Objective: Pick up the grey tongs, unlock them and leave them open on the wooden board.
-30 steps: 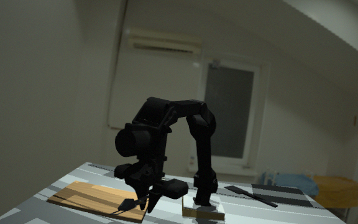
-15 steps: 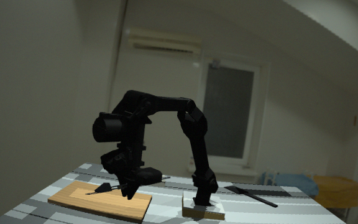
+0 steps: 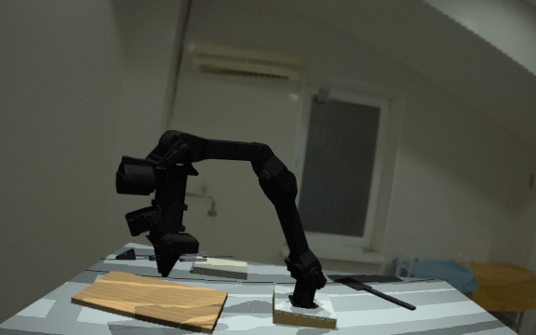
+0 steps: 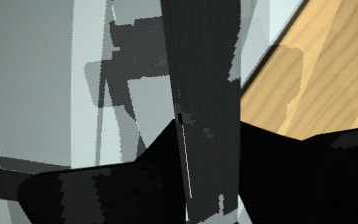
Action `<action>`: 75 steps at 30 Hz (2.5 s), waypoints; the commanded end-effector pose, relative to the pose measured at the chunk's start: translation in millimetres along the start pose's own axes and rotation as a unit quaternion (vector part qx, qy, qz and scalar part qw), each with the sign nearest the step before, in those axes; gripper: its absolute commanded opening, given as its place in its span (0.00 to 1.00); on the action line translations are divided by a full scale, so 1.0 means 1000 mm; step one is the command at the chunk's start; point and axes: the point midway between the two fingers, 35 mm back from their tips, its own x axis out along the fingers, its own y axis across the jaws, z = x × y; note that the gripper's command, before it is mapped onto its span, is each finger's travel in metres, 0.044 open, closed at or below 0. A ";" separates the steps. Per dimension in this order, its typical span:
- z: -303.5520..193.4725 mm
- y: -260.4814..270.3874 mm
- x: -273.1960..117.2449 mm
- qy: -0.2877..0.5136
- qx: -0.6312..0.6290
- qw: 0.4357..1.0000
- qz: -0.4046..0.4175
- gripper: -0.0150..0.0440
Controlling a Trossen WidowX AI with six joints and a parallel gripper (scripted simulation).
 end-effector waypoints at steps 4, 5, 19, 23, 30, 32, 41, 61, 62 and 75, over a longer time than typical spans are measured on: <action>0.001 -0.046 0.000 0.000 0.064 0.998 -0.006 0.00; 0.000 -0.053 0.000 0.000 0.074 0.997 -0.006 0.00; -0.019 -0.152 0.000 0.001 0.209 0.978 -0.011 0.00; -0.028 -0.179 -0.001 0.002 0.247 0.969 -0.012 0.00; -0.049 -0.224 -0.001 0.003 0.311 0.950 -0.014 0.00; -0.052 -0.228 -0.001 0.003 0.317 0.948 -0.014 0.00; -0.049 -0.229 0.000 -0.014 0.314 0.949 -0.021 0.00; -0.034 -0.236 0.000 -0.149 0.296 0.940 -0.074 0.00; -0.034 -0.236 0.000 -0.156 0.295 0.939 -0.077 0.00; -0.031 -0.236 -0.004 -0.243 0.285 0.921 -0.108 0.00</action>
